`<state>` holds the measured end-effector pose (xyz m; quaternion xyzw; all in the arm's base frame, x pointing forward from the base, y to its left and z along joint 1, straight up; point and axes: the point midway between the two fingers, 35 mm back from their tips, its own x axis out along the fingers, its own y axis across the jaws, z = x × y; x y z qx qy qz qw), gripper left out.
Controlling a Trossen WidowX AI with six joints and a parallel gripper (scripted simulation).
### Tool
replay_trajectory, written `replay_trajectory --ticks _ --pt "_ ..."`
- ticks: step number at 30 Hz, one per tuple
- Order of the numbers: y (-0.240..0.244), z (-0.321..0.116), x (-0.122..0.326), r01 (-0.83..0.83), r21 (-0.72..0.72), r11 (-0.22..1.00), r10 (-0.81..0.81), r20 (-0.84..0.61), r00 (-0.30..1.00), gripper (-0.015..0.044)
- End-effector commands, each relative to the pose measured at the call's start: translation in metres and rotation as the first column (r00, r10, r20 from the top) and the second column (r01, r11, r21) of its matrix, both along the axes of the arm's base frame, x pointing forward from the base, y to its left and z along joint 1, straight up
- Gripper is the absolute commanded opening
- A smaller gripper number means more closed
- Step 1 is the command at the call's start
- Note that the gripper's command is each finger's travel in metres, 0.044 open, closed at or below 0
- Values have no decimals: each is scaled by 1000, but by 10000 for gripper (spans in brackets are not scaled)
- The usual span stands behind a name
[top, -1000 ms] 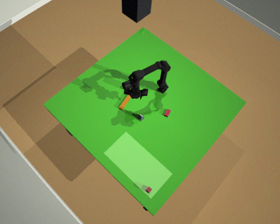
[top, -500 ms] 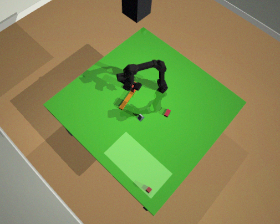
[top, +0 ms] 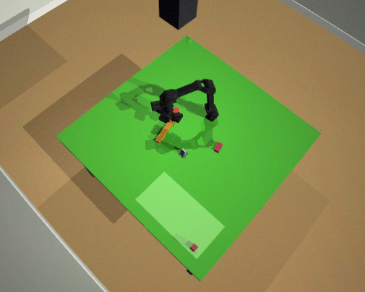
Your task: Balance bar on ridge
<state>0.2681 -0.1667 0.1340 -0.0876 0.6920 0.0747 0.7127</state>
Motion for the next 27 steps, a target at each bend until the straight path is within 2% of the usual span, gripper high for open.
replay_trajectory --ticks 1,7,27 --pt "0 -23 -1 7 -3 1000 -7 -3 1000 315" --pt "2 -58 -5 7 -2 1000 -7 -3 1000 315" --pt "2 -84 -4 7 -2 1000 -7 -4 1000 315"
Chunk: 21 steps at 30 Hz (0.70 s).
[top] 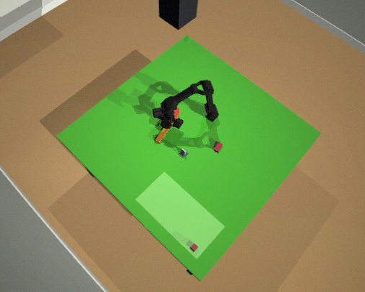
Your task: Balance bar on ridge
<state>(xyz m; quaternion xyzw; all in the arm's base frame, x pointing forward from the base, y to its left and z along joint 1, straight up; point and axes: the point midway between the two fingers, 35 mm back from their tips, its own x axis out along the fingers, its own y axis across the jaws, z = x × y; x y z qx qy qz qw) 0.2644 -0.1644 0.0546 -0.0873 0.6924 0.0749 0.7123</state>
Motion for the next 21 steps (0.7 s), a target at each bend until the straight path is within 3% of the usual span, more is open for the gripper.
replay_trajectory --ticks 1,12,18,21 --pt "0 -5 0 6 -3 1000 -6 -2 1000 315" --pt "0 -5 0 6 -3 1000 -6 -2 1000 315" --pt "0 -5 0 0 1 1000 0 -2 1000 158" --pt "0 -5 0 0 1 1000 0 -2 1000 137"
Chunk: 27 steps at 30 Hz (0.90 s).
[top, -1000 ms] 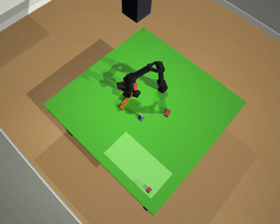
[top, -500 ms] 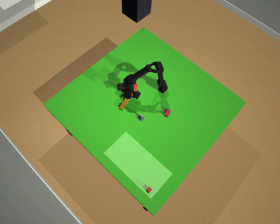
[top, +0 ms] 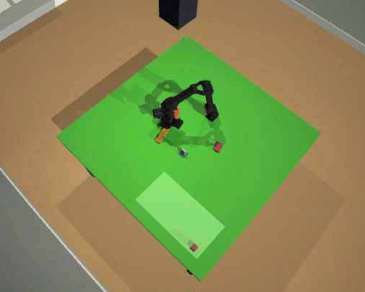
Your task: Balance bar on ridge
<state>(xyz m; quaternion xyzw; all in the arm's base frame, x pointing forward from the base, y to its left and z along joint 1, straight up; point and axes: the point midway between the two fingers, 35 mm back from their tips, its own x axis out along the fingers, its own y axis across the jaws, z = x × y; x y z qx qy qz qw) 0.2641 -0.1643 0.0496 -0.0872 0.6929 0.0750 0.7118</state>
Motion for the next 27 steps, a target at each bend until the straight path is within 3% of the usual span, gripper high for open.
replay_trajectory --ticks 1,3,8,27 --pt "0 0 0 0 1 1000 0 0 1000 131" --pt "0 0 0 0 1 1000 0 0 1000 117" --pt "-1 9 1 0 0 1000 0 0 1000 0" --pt "-2 57 3 4 -2 1000 -4 0 1000 0"
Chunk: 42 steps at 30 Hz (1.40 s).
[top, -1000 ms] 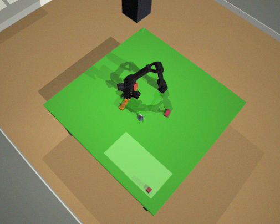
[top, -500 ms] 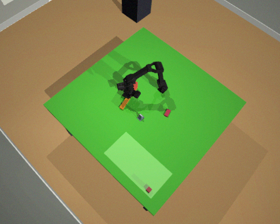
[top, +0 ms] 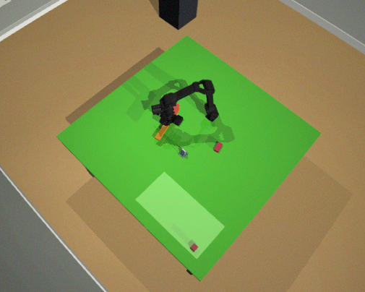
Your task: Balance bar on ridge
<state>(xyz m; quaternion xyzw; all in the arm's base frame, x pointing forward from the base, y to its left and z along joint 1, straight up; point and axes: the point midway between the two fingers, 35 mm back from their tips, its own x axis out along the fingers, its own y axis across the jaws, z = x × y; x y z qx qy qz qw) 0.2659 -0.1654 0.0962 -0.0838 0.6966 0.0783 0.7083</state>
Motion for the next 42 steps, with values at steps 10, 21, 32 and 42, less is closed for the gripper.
replay_trajectory --ticks 10,21,32,42 --pt "0 37 -1 5 -11 1000 -5 11 1000 0" --pt "4 59 -3 9 -11 1000 -9 11 1000 0" --pt "28 61 24 52 -7 999 -52 14 999 0" --pt "55 62 46 93 -3 996 -93 17 996 0"
